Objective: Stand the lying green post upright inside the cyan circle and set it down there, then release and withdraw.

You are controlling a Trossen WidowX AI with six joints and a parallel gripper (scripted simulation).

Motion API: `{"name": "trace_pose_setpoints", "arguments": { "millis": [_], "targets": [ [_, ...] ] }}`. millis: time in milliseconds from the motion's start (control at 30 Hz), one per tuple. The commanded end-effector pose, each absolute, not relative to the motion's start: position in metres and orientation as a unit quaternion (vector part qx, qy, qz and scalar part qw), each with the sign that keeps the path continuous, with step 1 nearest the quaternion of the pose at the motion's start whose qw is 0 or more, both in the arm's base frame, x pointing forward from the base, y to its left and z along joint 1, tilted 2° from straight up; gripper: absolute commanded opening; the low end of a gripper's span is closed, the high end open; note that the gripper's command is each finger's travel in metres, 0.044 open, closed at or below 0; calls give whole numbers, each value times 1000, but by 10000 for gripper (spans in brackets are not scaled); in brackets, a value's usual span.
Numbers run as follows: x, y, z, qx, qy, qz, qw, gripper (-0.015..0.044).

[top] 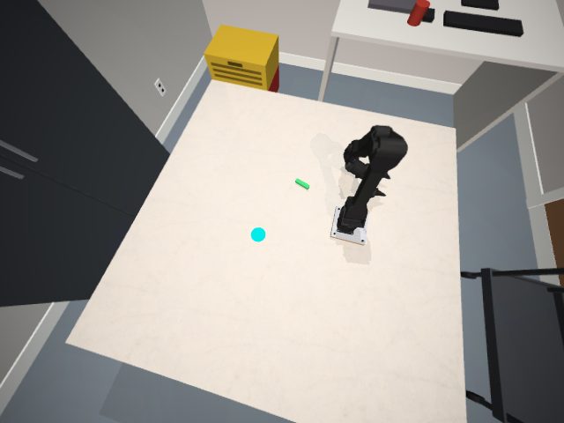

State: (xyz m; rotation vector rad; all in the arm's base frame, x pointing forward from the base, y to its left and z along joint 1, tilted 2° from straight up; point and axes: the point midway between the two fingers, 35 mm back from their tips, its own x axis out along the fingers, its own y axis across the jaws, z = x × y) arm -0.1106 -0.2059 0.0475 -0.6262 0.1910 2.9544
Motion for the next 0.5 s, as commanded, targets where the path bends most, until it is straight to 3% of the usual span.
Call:
{"name": "trace_pose_setpoints", "arguments": {
  "millis": [0, 167, 467],
  "targets": [
    [-109, -207, 47, -209, 58, 975, 56, 374],
    [-75, -226, 50, -275, -69, 959, -10, 242],
    [12, -248, 64, -358, -334, 848, -203, 233]
  ]
}}
